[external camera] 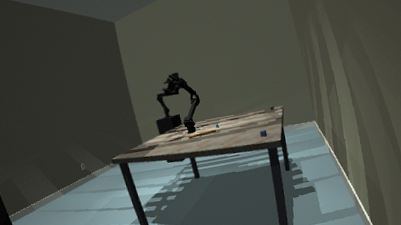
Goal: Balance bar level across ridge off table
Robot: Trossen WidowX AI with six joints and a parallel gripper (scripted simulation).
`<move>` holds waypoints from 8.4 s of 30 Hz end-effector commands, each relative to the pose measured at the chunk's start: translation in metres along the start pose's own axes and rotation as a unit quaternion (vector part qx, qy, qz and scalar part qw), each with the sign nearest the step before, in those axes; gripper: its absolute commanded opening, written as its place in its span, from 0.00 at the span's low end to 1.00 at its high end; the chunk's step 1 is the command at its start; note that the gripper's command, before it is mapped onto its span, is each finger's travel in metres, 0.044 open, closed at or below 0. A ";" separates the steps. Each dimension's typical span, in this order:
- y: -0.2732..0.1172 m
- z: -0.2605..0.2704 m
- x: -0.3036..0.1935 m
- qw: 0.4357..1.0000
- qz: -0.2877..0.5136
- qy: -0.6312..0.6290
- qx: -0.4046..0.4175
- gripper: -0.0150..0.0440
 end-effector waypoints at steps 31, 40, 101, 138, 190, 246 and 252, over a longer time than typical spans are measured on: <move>0.083 0.079 0.198 0.884 -0.343 0.106 0.298 0.79; 0.070 0.106 0.254 0.823 -0.379 0.092 0.414 0.79; 0.018 0.219 0.366 0.711 -0.359 0.008 0.605 0.79; 0.020 0.191 0.352 0.711 -0.359 0.007 0.604 0.25; -0.074 0.124 0.344 0.707 -0.337 0.037 0.621 0.25; -0.218 0.158 0.334 0.699 -0.299 0.080 0.645 0.25; -0.218 0.167 0.339 0.699 -0.299 0.080 0.645 0.25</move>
Point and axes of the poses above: the point midway between the two fingers, 35 mm back from their tips, its own y axis out along the fingers, its own z axis across the jaws, x = y × z, the point moved 6 cm from there along -y, back along the fingers, and after that the axes turned 10 degrees about y, right-handed, at the moved point
